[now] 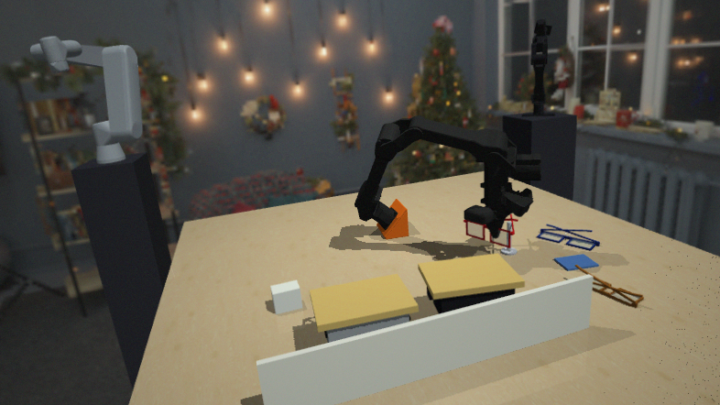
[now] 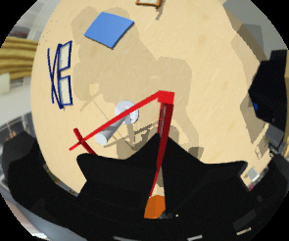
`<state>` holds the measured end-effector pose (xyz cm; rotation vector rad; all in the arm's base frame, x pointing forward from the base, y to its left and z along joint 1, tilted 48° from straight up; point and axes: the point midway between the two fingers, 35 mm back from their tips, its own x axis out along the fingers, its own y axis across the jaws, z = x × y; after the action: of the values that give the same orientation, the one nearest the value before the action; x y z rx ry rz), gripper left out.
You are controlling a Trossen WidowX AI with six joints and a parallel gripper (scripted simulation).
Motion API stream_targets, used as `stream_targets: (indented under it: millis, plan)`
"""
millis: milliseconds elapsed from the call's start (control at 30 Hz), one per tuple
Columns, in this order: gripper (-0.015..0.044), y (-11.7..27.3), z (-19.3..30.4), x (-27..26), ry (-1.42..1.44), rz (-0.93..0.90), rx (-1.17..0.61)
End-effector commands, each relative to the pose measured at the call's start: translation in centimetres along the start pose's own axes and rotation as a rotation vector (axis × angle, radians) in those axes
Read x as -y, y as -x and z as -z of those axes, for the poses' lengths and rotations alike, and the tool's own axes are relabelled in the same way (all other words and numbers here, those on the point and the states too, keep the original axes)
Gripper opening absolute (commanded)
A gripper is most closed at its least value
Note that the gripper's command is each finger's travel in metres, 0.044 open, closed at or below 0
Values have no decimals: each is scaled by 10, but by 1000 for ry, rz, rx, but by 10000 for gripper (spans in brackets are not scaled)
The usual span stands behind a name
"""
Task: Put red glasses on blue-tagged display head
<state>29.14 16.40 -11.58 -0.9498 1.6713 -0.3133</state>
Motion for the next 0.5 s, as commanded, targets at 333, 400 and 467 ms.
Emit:
stream_targets:
  millis: [333, 400, 467]
  plan:
    - [0, 2, 5, 7, 3, 6, 8]
    - [0, 2, 6, 8, 3, 6, 7]
    - [0, 2, 6, 8, 3, 6, 7]
